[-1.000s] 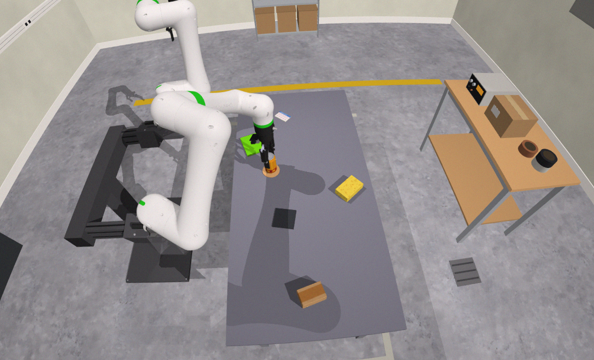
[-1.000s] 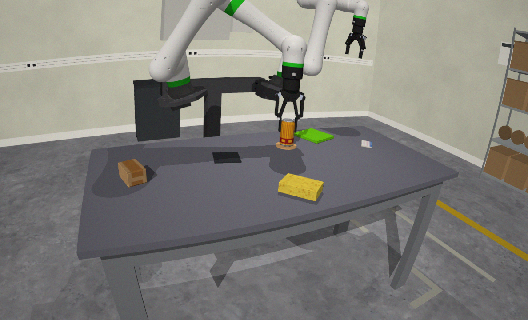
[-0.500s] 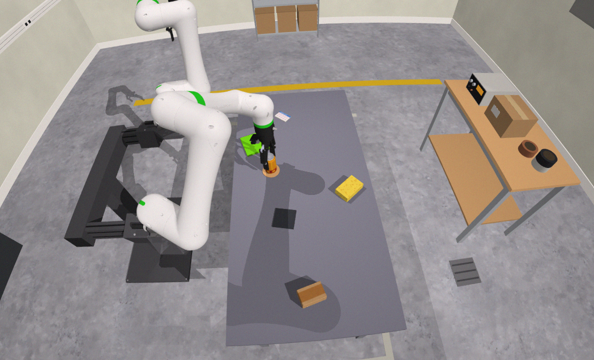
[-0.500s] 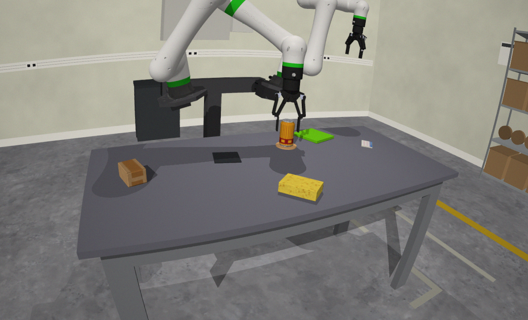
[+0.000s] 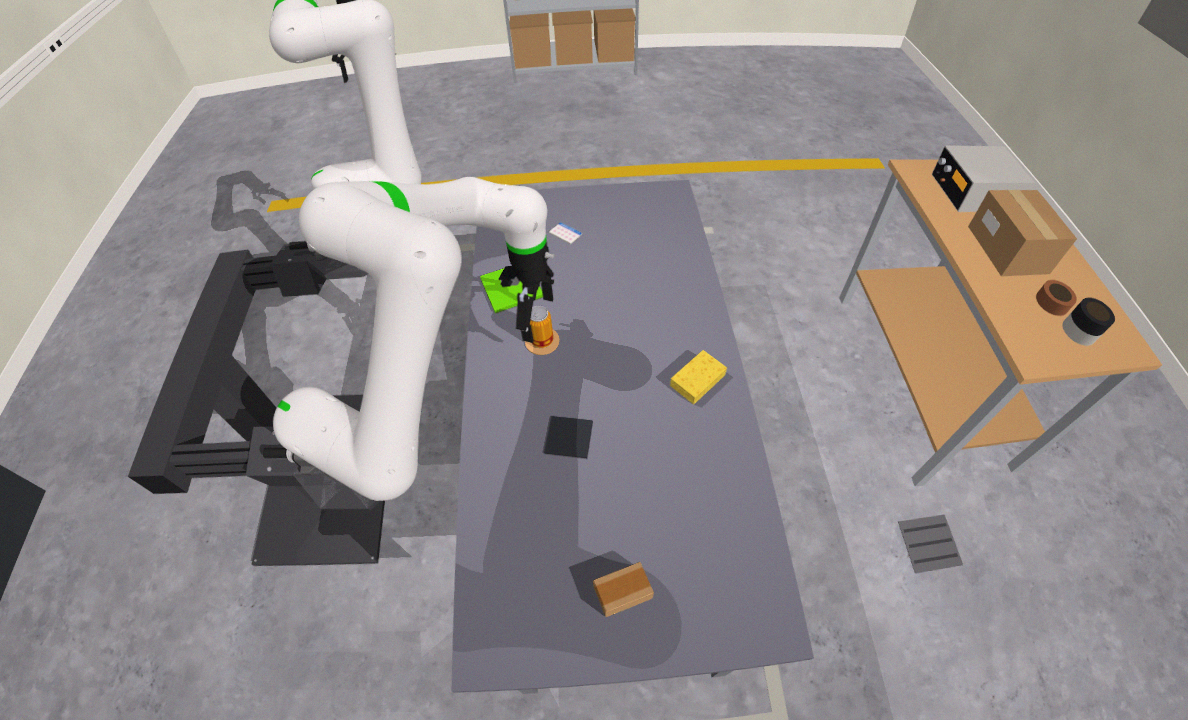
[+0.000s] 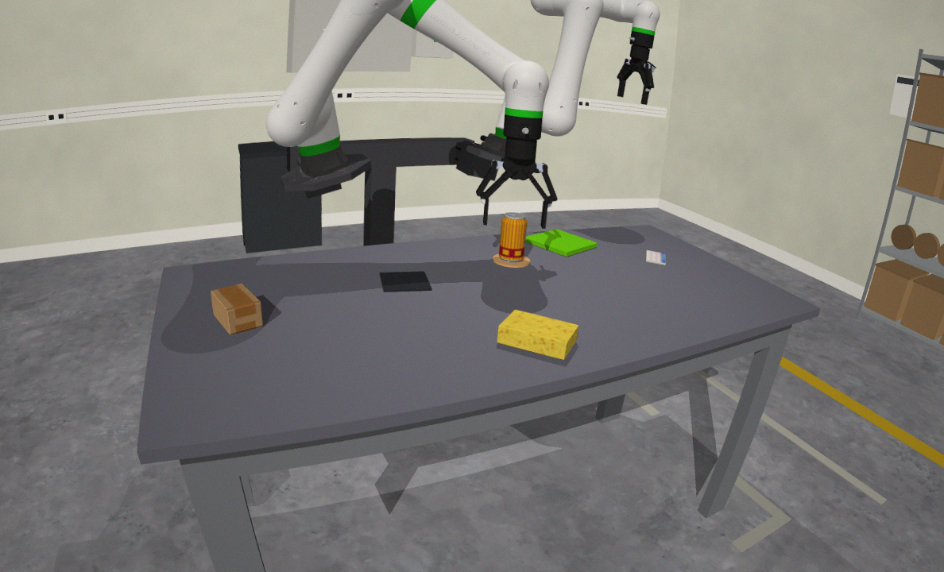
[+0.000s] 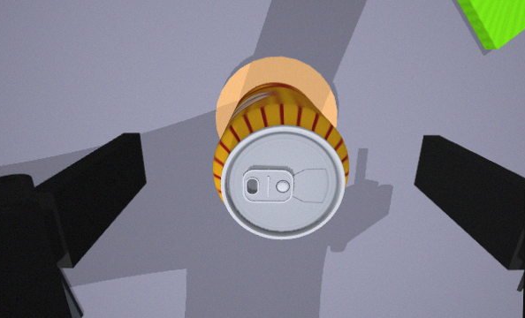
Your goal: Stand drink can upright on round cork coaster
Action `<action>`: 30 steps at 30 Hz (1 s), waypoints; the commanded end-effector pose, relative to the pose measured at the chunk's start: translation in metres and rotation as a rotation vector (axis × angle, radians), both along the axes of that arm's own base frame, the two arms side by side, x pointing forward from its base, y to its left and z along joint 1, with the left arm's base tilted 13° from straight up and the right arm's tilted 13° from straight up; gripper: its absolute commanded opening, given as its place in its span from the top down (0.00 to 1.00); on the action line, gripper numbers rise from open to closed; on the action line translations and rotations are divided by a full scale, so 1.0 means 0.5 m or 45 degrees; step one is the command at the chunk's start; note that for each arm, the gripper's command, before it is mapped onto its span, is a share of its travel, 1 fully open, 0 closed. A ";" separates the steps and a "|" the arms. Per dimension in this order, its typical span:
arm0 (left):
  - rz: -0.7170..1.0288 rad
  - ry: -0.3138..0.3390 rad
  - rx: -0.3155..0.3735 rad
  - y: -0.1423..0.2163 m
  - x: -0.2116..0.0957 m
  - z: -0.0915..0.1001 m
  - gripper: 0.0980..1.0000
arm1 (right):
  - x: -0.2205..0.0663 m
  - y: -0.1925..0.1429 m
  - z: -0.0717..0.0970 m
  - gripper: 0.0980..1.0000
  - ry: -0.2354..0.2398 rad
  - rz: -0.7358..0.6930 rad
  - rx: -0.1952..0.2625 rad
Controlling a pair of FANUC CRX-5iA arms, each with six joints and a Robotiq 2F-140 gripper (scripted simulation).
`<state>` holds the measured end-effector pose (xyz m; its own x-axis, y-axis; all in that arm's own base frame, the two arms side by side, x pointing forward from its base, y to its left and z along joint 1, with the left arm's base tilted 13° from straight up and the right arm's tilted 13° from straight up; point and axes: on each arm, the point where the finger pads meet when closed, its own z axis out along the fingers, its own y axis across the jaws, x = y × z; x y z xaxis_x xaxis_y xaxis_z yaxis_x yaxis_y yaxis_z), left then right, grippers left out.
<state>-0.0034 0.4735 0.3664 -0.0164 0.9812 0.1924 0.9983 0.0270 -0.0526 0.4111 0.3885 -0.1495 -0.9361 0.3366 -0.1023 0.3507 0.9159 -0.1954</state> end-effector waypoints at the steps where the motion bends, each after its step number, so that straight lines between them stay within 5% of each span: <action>1: 0.000 0.000 0.003 0.000 0.000 0.002 0.00 | -0.002 0.015 0.066 0.00 -0.002 0.002 0.004; 2: 0.000 0.000 0.003 0.000 0.000 0.002 0.00 | -0.002 0.015 0.066 0.00 -0.002 0.002 0.004; 4: 0.000 0.000 0.003 0.000 0.000 0.002 0.00 | -0.005 0.031 0.141 0.00 -0.002 0.002 0.004; 6: 0.000 0.000 0.003 0.000 0.000 0.002 0.00 | -0.007 0.038 0.180 0.00 -0.002 0.002 0.004; 30: 0.000 0.000 0.003 0.000 0.000 0.002 0.00 | -0.007 0.039 0.182 0.00 -0.002 0.002 0.004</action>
